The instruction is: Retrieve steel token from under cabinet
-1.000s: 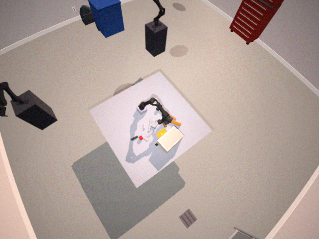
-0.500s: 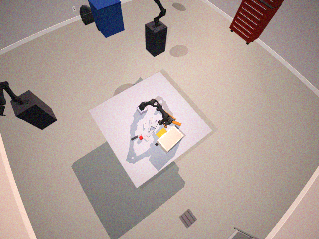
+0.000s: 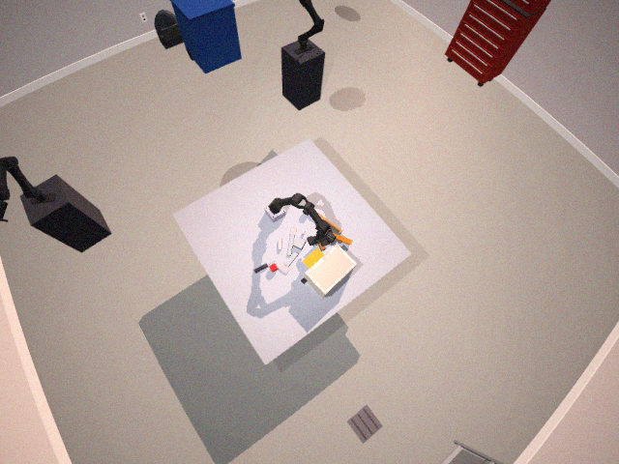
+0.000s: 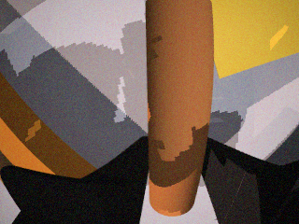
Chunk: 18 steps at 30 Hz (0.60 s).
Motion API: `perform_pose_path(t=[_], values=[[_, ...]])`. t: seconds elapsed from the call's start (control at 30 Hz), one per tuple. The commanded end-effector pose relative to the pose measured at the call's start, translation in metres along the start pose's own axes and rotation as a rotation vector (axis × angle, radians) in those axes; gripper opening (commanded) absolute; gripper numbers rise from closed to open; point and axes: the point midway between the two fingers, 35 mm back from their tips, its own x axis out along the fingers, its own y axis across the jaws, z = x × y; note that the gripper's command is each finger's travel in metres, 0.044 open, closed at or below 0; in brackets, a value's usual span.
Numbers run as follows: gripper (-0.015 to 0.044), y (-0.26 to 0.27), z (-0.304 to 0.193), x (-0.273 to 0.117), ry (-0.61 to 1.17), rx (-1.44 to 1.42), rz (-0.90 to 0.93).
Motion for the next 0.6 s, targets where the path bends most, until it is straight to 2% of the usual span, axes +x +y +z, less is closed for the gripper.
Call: perform_pose_path(t=[0.0, 0.57], values=[[0.0, 0.0, 0.006, 0.0, -0.002, -0.002, 0.001], [0.0, -0.004, 0.017, 0.001, -0.003, -0.002, 0.001]])
